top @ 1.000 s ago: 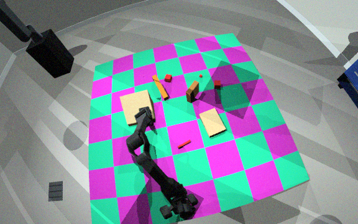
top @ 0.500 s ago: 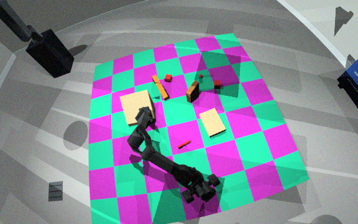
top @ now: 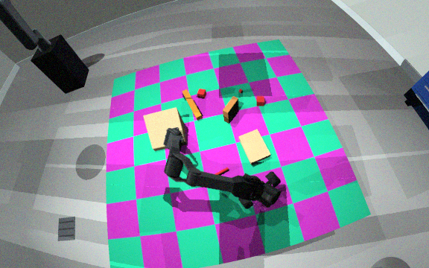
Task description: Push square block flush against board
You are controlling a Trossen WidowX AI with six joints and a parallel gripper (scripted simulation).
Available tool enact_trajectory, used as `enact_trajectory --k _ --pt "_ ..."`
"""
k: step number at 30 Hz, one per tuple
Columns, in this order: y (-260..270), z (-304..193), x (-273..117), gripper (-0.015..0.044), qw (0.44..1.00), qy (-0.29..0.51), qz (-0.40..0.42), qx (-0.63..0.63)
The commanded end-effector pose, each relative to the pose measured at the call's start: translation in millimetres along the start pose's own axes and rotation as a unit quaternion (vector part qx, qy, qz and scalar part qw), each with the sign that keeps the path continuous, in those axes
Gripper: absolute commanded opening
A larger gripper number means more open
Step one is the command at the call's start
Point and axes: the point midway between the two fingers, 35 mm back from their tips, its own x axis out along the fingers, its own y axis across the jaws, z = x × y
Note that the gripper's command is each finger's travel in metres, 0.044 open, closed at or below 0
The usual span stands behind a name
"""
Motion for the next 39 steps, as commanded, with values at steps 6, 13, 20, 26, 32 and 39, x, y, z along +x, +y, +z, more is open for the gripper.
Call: enact_trajectory --k 6,13,20,26,32,39 --pt "98 -96 -14 0.0000 0.994 0.103 0.038 -0.020" --pt "161 -197 -55 0.0000 0.982 0.176 0.031 -0.059" --pt "188 -305 -112 0.0000 0.971 0.209 -0.007 -0.113" --pt "179 -389 -164 0.0000 0.967 0.189 -0.052 -0.165" --pt "157 -440 -198 0.0000 0.966 0.145 -0.080 -0.198" --pt "157 -440 -196 0.0000 0.966 0.145 -0.080 -0.198"
